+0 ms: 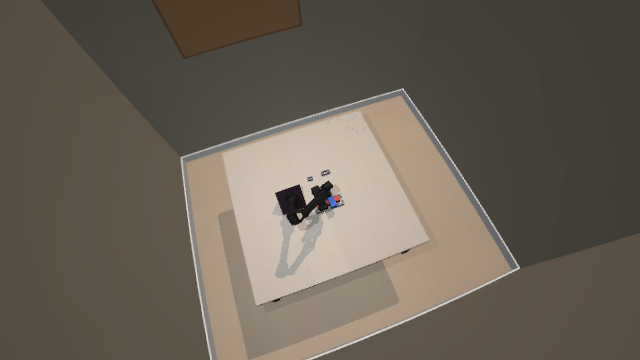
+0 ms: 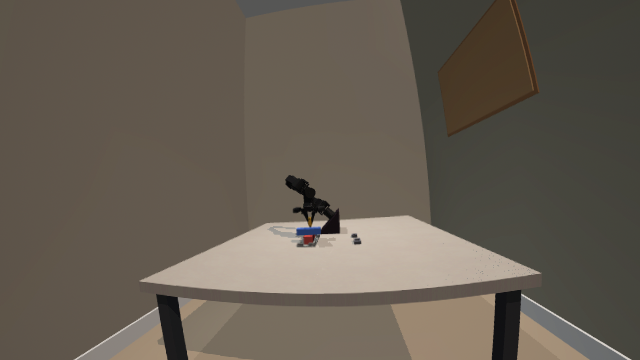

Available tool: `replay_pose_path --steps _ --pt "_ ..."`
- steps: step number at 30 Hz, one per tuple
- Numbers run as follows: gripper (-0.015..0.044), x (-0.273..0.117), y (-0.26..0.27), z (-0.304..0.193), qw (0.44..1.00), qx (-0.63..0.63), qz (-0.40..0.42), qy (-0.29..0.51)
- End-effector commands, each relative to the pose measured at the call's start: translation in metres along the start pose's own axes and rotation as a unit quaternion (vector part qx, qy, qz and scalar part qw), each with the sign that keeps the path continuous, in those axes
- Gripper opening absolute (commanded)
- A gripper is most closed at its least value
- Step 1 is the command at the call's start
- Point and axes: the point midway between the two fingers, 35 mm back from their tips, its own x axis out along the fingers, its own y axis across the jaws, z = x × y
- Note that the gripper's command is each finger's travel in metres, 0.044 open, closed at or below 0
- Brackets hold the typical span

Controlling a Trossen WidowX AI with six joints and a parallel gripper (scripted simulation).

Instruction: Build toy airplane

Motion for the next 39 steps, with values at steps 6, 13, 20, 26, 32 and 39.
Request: replay_pose_path --steps 6,13,20,26,32,39 --pt "0.0067 0.015 0.0 -0.001 1.0 -0.003 -0.002 0.0" --pt "0.0067 0.026 -0.001 -0.002 1.0 -0.003 -0.003 0.0" --pt "0.0072 0.026 -0.001 -0.001 1.0 0.0 -0.002 0.001" --pt "0.0 0.026 -0.001 -0.001 1.0 0.0 -0.002 0.001" --pt "0.0105 0.026 -0.001 -0.001 1.0 0.0 -0.002 0.001" --pt "0.026 0.026 -0.001 -0.001 1.0 0.0 -0.002 0.001"
